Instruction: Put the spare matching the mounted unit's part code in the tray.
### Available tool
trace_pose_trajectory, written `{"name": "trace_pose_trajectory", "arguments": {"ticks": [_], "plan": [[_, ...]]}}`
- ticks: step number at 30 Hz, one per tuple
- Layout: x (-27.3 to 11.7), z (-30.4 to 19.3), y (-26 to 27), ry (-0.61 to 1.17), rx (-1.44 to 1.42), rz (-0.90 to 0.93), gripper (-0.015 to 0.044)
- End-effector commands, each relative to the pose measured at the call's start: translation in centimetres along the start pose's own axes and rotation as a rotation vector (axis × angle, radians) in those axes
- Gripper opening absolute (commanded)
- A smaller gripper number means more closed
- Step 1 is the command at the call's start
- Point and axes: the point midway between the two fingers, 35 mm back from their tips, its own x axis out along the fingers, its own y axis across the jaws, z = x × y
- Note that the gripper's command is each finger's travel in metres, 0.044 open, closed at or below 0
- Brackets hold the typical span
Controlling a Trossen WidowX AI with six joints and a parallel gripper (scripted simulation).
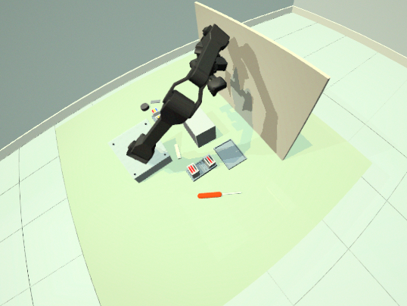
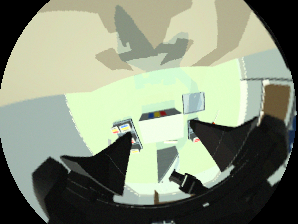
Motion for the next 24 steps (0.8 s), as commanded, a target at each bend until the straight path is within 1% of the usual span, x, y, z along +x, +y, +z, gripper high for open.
{"name": "trace_pose_trajectory", "arguments": {"ticks": [1, 5, 11, 24], "plan": [[2.9, 0.3, -0.8, 0.048, -0.034, -0.082, 0.044], [3.0, 0.4, -0.8, 0.048, -0.034, -0.082, 0.044], [8.6, 0.2, -1.3, 0.046, -0.034, -0.085, 0.044], [8.8, 0.1, -1.3, 0.046, -0.034, -0.085, 0.044]]}}
